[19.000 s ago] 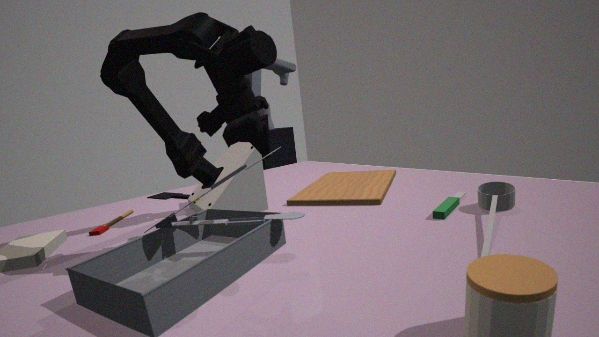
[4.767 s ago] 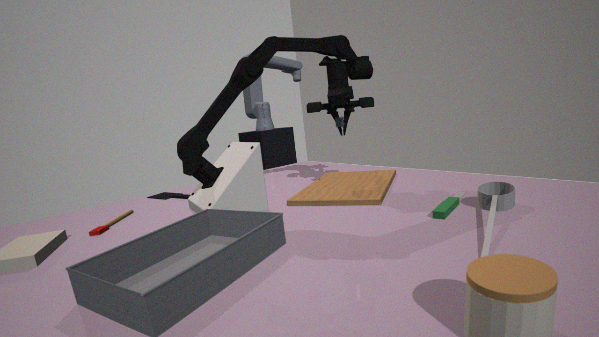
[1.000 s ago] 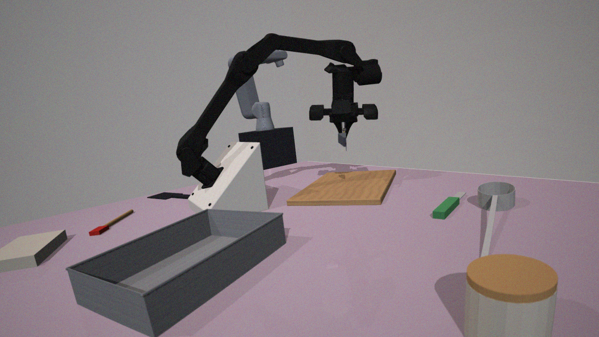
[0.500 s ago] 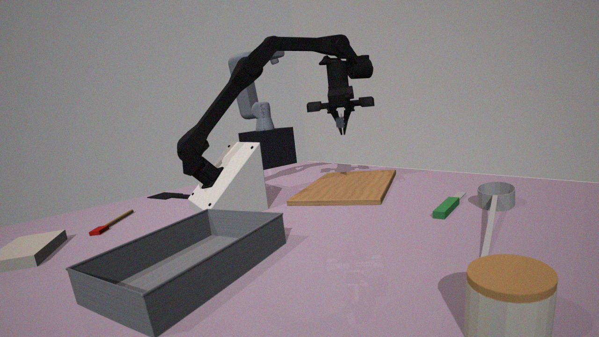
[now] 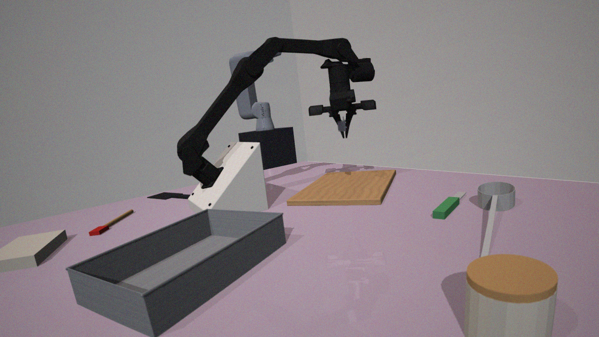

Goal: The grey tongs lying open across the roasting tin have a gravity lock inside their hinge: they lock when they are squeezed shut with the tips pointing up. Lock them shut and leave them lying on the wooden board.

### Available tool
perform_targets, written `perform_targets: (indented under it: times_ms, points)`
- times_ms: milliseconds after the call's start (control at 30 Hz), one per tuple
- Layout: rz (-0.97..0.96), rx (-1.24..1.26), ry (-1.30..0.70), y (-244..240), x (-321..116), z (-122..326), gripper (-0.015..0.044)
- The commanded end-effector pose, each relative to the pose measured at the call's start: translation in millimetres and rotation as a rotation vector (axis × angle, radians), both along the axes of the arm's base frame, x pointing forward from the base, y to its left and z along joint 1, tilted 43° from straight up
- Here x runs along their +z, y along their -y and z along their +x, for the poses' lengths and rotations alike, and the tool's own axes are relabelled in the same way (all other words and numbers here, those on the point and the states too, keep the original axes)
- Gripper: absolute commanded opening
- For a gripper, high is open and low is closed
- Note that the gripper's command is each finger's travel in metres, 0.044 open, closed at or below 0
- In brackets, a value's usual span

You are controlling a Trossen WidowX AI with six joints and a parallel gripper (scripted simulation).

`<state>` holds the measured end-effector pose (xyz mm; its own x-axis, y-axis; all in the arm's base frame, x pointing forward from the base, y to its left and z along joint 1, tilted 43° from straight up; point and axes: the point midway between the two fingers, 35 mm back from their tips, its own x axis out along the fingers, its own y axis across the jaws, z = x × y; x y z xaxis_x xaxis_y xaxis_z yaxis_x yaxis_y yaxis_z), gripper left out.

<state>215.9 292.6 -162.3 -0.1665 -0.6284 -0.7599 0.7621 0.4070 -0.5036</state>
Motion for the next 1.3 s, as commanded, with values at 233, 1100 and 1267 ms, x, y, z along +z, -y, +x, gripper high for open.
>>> perform_targets:
  times_ms: [233,1100,1267]
  points:
    - [-0.004,0.002,0.002,11,-15,-1,-0.0150]
    - [-0.004,0.002,0.003,37,-48,-8,-0.0150]
    - [-0.004,0.002,0.003,43,-54,-9,-0.0150]
